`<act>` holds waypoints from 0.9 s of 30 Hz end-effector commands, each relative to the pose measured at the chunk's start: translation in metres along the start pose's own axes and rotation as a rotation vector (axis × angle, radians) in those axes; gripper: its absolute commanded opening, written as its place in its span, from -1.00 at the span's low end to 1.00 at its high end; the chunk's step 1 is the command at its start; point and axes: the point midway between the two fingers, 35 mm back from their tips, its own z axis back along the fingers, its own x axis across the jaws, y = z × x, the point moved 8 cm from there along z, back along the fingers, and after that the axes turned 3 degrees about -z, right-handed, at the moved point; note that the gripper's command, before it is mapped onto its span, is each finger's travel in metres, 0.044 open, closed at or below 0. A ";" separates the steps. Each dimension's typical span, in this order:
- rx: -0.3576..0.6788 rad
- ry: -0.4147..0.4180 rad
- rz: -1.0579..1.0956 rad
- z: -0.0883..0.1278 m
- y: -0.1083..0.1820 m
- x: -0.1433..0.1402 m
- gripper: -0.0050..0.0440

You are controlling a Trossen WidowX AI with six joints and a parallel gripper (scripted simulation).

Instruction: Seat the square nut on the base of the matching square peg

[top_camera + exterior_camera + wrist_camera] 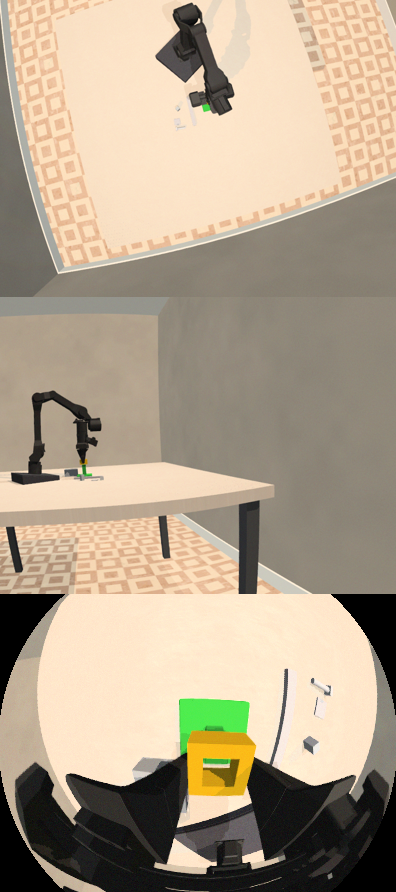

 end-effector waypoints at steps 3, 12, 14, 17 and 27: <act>0.000 0.001 -0.001 -0.001 0.000 0.000 -0.80; 0.000 0.001 -0.001 -0.002 0.000 0.000 -0.80; 0.000 0.001 -0.001 -0.002 0.000 0.000 -0.80; 0.000 0.001 -0.001 -0.003 0.000 0.000 -0.80; 0.000 0.001 -0.001 -0.004 0.000 0.000 -0.80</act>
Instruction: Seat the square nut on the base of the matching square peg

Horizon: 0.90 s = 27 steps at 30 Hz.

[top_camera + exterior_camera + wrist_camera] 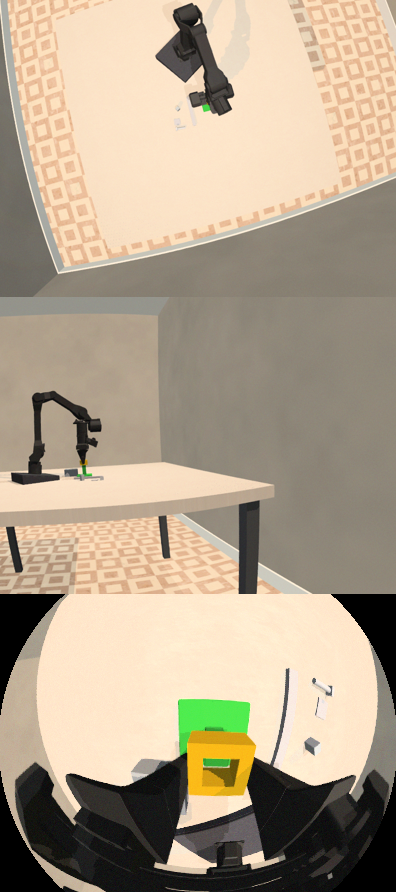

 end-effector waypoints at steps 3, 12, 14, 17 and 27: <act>0.000 0.002 -0.001 -0.002 0.000 0.000 -0.80; 0.000 0.002 -0.001 -0.006 0.000 0.000 -0.80; 0.000 0.002 -0.001 -0.007 0.000 0.000 -0.80; 0.000 0.002 -0.001 -0.008 0.000 0.000 -0.80; 0.000 0.002 -0.001 -0.014 -0.001 0.000 -0.80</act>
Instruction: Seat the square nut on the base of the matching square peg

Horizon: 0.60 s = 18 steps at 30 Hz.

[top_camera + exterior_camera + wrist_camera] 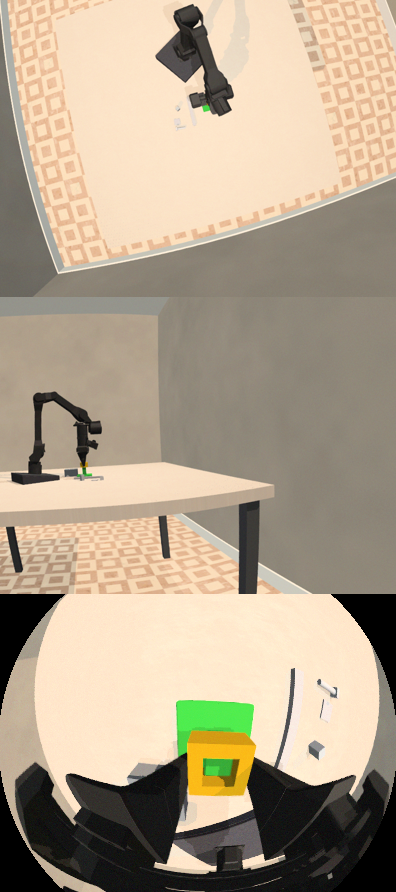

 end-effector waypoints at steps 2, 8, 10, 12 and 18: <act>0.000 0.002 -0.003 -0.004 0.000 0.000 -0.80; 0.000 0.002 -0.003 -0.007 0.000 0.000 -0.80; 0.000 0.002 -0.003 -0.008 0.000 0.000 -0.80; 0.000 0.002 -0.003 -0.010 0.000 0.000 -0.80; 0.000 0.002 -0.003 -0.013 0.000 0.000 -0.80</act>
